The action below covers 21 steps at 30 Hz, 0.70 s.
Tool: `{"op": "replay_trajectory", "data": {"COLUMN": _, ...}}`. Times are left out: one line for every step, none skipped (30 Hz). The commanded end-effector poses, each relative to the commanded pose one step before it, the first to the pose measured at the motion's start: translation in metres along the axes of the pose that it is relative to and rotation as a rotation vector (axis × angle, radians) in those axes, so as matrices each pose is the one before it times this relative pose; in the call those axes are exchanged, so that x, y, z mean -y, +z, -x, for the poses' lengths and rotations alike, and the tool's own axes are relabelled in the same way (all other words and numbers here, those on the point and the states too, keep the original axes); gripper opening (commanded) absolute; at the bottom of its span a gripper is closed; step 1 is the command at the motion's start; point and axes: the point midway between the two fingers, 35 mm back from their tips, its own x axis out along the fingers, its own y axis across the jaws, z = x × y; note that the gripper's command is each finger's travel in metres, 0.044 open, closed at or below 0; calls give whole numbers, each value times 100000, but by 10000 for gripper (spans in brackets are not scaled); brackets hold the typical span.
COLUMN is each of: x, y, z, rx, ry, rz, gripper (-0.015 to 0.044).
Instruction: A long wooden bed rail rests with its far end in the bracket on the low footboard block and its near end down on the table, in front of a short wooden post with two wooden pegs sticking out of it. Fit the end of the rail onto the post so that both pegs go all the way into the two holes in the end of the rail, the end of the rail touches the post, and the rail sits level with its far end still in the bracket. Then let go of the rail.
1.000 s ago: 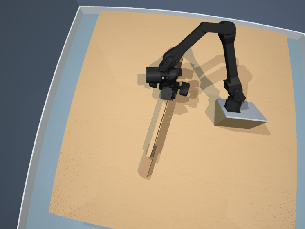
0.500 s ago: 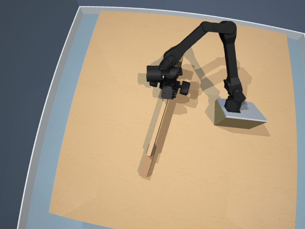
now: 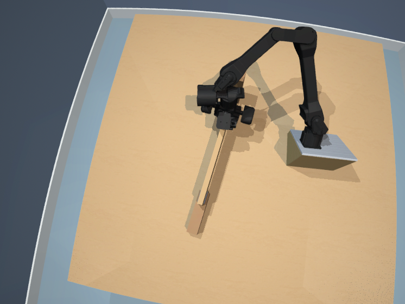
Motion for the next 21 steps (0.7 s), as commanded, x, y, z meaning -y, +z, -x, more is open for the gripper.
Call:
{"op": "replay_trajectory", "data": {"x": 152, "y": -352, "z": 442, "rx": 290, "ry": -1328, "rz": 19, "gripper": 0}}
{"op": "replay_trajectory", "data": {"x": 0, "y": -32, "z": 5, "rx": -1, "ry": 0, "rz": 0, "gripper": 0}}
{"op": "replay_trajectory", "data": {"x": 0, "y": -32, "z": 6, "rx": -1, "ry": 0, "rz": 0, "gripper": 0}}
{"op": "replay_trajectory", "data": {"x": 0, "y": -31, "z": 6, "rx": -1, "ry": 0, "rz": 0, "gripper": 0}}
{"op": "replay_trajectory", "data": {"x": 0, "y": -32, "z": 6, "rx": -1, "ry": 0, "rz": 0, "gripper": 0}}
{"op": "replay_trajectory", "data": {"x": 0, "y": -31, "z": 6, "rx": -1, "ry": 0, "rz": 0, "gripper": 0}}
{"op": "replay_trajectory", "data": {"x": 0, "y": -31, "z": 5, "rx": -1, "ry": 0, "rz": 0, "gripper": 0}}
{"op": "replay_trajectory", "data": {"x": 0, "y": -31, "z": 5, "rx": -1, "ry": 0, "rz": 0, "gripper": 0}}
{"op": "replay_trajectory", "data": {"x": -1, "y": -33, "z": 6, "rx": -1, "ry": 0, "rz": 0, "gripper": 0}}
{"op": "replay_trajectory", "data": {"x": -1, "y": -33, "z": 6, "rx": -1, "ry": 0, "rz": 0, "gripper": 0}}
{"op": "replay_trajectory", "data": {"x": -1, "y": -30, "z": 6, "rx": -1, "ry": 0, "rz": 0, "gripper": 0}}
{"op": "replay_trajectory", "data": {"x": -1, "y": -30, "z": 6, "rx": -1, "ry": 0, "rz": 0, "gripper": 0}}
{"op": "replay_trajectory", "data": {"x": -2, "y": -31, "z": 7, "rx": -1, "ry": 0, "rz": 0, "gripper": 0}}
{"op": "replay_trajectory", "data": {"x": -2, "y": -31, "z": 7, "rx": -1, "ry": 0, "rz": 0, "gripper": 0}}
{"op": "replay_trajectory", "data": {"x": -2, "y": -31, "z": 7, "rx": -1, "ry": 0, "rz": 0, "gripper": 0}}
{"op": "replay_trajectory", "data": {"x": -3, "y": -24, "z": 8, "rx": -1, "ry": 0, "rz": 0, "gripper": 0}}
{"op": "replay_trajectory", "data": {"x": -2, "y": -18, "z": 6, "rx": -1, "ry": 0, "rz": 0, "gripper": 0}}
{"op": "replay_trajectory", "data": {"x": -1, "y": -11, "z": 4, "rx": 0, "ry": 0, "rz": 0, "gripper": 0}}
{"op": "replay_trajectory", "data": {"x": -3, "y": -6, "z": 6, "rx": 0, "ry": 0, "rz": 0, "gripper": 0}}
{"op": "replay_trajectory", "data": {"x": -2, "y": -3, "z": 3, "rx": 0, "ry": 0, "rz": 0, "gripper": 0}}
{"op": "replay_trajectory", "data": {"x": 0, "y": 0, "z": 0, "rx": 0, "ry": 0, "rz": 0, "gripper": 0}}
